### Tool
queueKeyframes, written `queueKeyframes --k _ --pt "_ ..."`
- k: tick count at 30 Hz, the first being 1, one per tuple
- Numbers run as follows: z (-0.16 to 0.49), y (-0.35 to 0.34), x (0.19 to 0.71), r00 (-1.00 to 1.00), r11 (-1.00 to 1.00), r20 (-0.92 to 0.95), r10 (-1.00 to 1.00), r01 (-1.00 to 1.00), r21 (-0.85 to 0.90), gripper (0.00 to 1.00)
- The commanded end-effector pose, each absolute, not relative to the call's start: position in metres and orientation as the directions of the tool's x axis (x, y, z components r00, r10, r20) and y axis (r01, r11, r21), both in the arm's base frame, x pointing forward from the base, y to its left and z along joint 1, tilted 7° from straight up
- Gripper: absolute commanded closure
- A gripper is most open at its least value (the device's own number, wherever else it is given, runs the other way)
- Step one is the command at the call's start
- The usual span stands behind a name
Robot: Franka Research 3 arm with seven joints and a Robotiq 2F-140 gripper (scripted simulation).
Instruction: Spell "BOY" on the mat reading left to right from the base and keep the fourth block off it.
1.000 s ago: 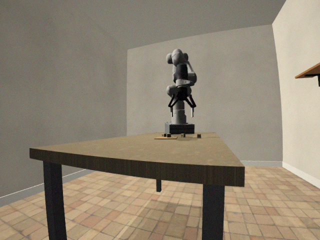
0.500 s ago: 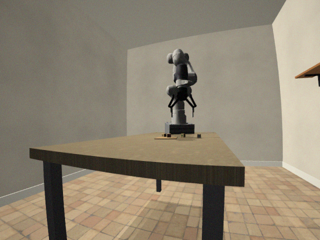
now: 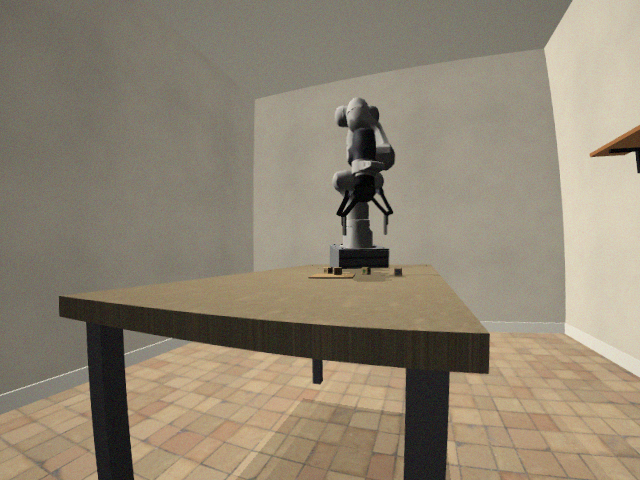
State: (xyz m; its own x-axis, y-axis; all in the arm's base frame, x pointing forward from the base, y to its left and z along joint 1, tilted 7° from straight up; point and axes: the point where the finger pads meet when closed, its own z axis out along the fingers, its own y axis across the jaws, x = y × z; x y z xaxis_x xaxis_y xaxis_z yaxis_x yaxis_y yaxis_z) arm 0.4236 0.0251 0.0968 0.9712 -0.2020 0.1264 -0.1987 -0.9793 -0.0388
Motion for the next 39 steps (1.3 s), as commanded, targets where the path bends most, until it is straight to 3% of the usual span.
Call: queueKeyframes --k 1,39 --pt "0.0962 0.0249 0.4244 0.934 -0.942 0.121 -0.336 -0.331 -0.059 0.0" --pt "0.0888 0.0249 0.4247 0.638 -0.642 0.074 -0.766 -0.759 -0.109 0.0"
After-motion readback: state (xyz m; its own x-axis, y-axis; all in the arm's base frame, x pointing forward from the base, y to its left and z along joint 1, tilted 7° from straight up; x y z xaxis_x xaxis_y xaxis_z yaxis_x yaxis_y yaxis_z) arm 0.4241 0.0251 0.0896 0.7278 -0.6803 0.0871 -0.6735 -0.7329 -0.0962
